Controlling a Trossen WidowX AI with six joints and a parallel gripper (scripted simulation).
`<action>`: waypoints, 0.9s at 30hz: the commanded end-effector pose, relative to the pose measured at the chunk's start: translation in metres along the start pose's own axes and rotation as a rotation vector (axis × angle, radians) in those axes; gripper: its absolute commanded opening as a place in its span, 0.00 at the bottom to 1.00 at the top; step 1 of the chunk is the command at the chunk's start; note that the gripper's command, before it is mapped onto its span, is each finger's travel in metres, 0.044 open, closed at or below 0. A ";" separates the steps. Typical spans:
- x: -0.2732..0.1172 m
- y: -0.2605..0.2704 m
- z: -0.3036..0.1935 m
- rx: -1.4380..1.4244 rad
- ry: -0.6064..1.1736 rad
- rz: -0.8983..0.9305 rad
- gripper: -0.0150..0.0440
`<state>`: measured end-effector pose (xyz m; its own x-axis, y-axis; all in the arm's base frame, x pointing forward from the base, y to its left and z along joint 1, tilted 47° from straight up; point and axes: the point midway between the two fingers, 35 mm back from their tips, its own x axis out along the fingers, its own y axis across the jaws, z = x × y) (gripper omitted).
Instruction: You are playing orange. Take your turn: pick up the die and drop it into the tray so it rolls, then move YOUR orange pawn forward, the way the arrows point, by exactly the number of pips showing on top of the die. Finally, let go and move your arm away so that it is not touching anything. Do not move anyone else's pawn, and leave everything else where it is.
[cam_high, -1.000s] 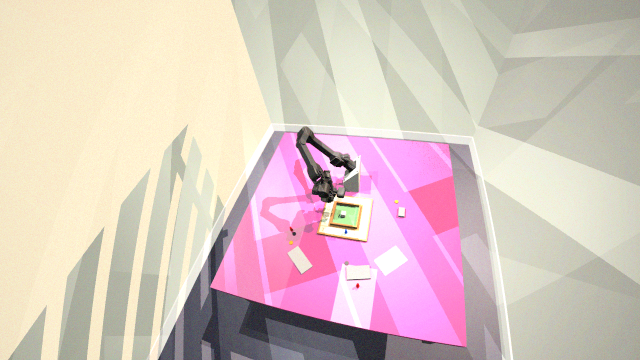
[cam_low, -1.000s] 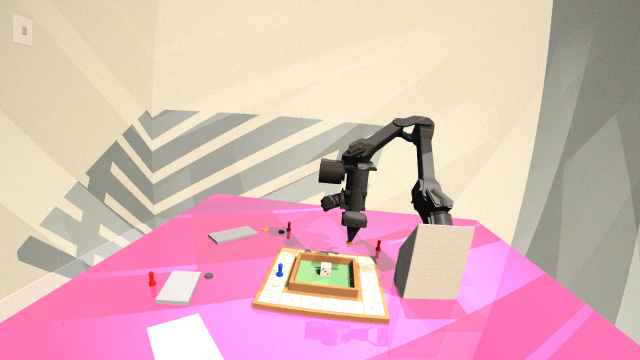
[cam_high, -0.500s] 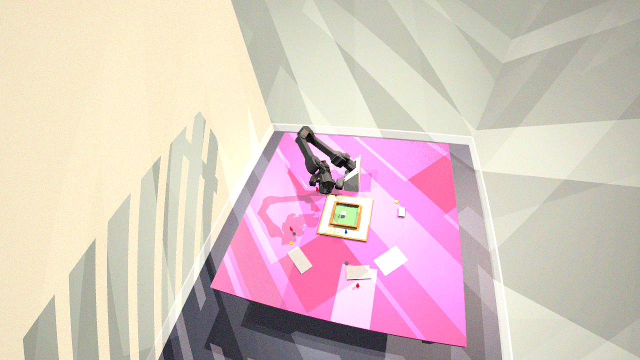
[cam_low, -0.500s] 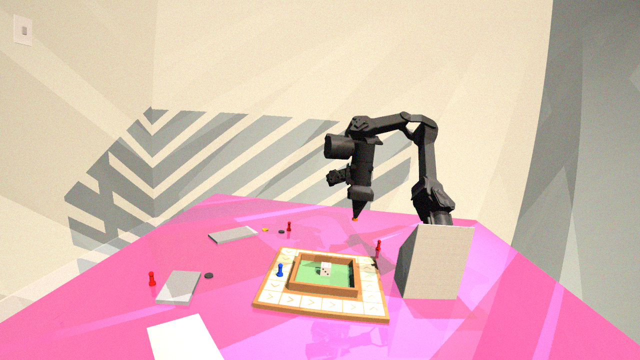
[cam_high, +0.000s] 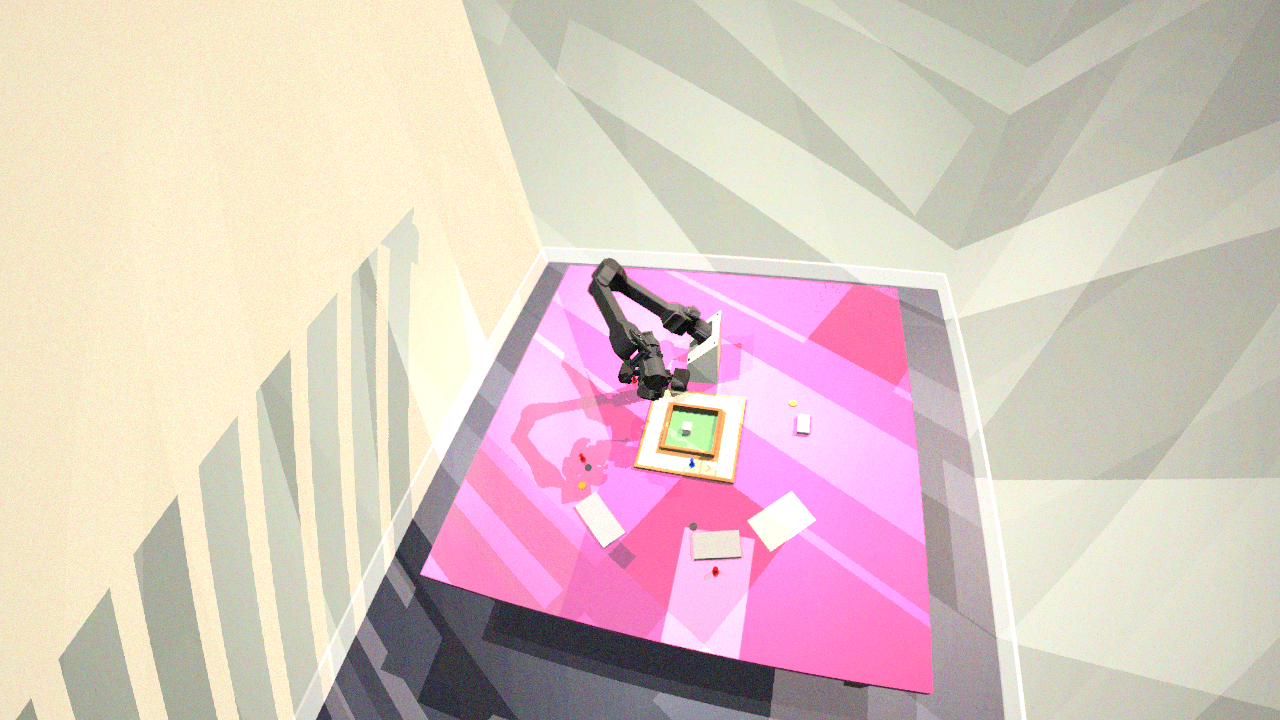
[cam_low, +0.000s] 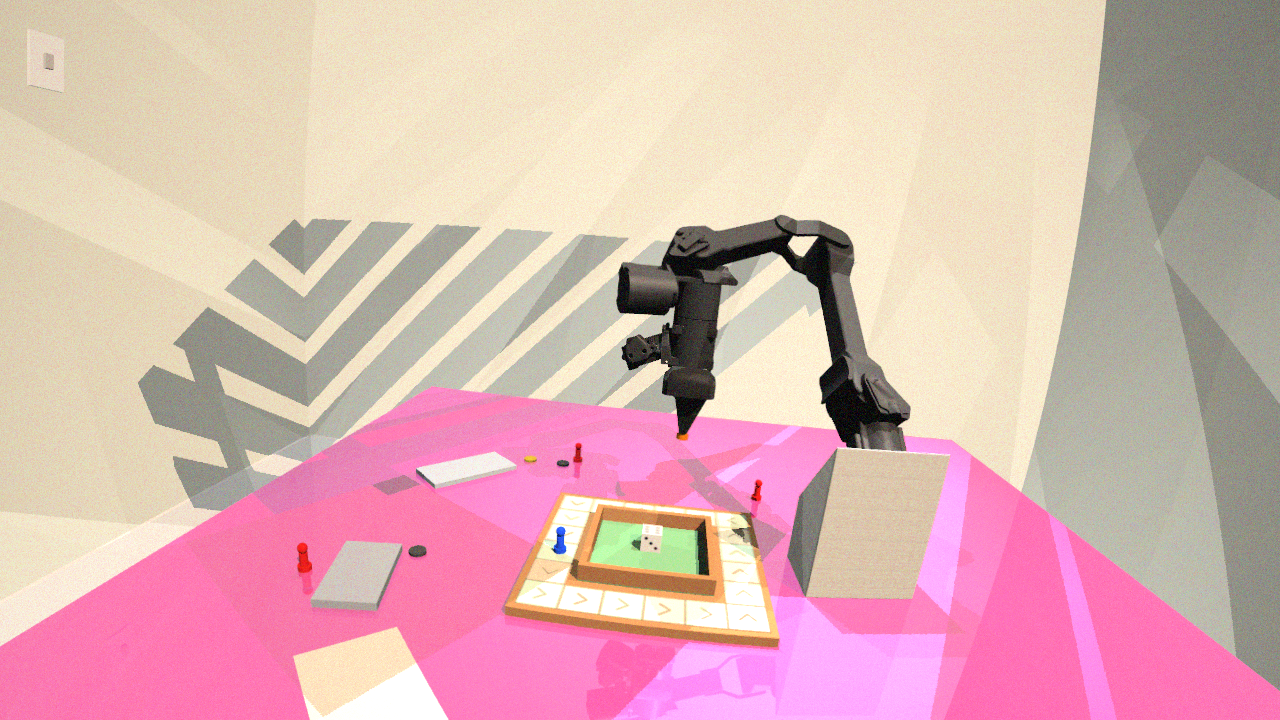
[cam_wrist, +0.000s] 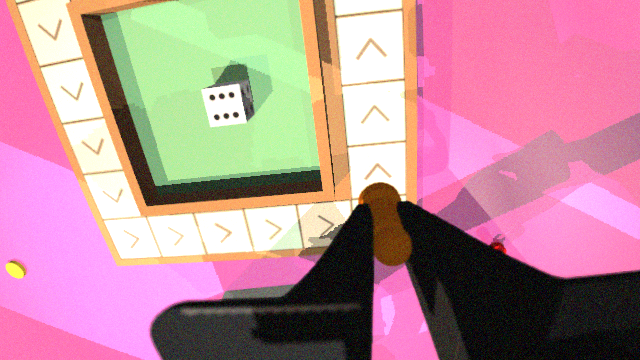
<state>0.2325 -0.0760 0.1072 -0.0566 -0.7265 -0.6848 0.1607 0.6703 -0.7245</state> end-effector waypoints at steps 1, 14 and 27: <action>0.007 0.007 0.018 -0.001 0.006 0.000 0.25; 0.026 0.031 0.070 0.002 0.003 0.000 0.25; 0.054 0.061 0.117 0.004 -0.003 -0.002 0.25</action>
<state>0.3416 -0.0879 0.0479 -0.0508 -0.7247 -0.6872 0.1669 0.6722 -0.7213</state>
